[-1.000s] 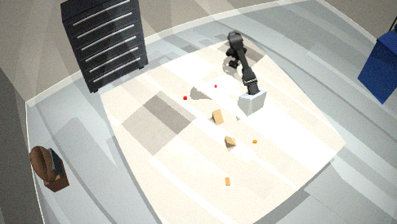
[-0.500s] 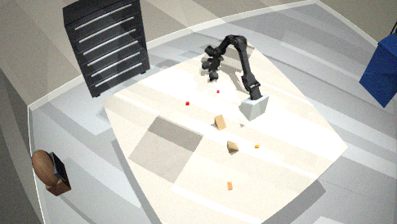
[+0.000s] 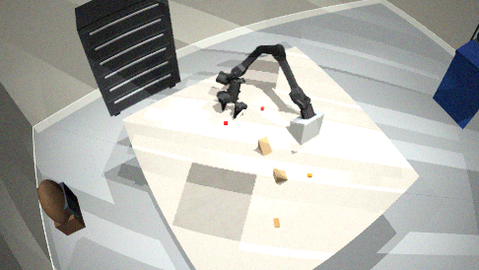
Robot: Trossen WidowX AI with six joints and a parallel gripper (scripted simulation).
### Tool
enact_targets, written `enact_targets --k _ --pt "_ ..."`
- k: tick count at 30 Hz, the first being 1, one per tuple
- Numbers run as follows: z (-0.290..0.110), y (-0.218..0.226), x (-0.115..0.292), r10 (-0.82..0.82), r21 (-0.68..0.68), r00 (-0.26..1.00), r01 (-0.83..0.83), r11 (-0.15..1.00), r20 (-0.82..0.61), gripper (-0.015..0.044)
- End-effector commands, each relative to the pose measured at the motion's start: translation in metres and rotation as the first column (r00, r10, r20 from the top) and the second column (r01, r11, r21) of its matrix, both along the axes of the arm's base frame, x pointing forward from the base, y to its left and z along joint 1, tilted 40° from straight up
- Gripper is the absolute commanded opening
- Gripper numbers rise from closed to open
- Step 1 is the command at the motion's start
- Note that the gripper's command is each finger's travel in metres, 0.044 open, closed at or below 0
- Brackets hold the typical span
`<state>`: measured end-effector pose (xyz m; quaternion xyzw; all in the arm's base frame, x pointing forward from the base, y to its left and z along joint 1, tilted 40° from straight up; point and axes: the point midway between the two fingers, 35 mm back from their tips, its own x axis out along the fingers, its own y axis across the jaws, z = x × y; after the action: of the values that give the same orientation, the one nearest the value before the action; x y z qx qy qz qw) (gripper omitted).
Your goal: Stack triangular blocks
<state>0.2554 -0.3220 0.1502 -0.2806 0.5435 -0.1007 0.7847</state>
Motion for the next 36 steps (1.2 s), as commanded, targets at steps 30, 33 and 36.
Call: enact_targets --k 30,33,36 --pt "-0.212 0.372 0.094 0.521 0.854 -0.778 -0.494 -0.163 -0.351 0.044" --pt "-0.219 0.386 0.088 0.42 0.892 -0.857 -0.407 -0.198 -0.298 0.044" --pt "-0.22 0.389 0.087 0.403 0.898 -0.869 -0.392 -0.202 -0.288 0.044"
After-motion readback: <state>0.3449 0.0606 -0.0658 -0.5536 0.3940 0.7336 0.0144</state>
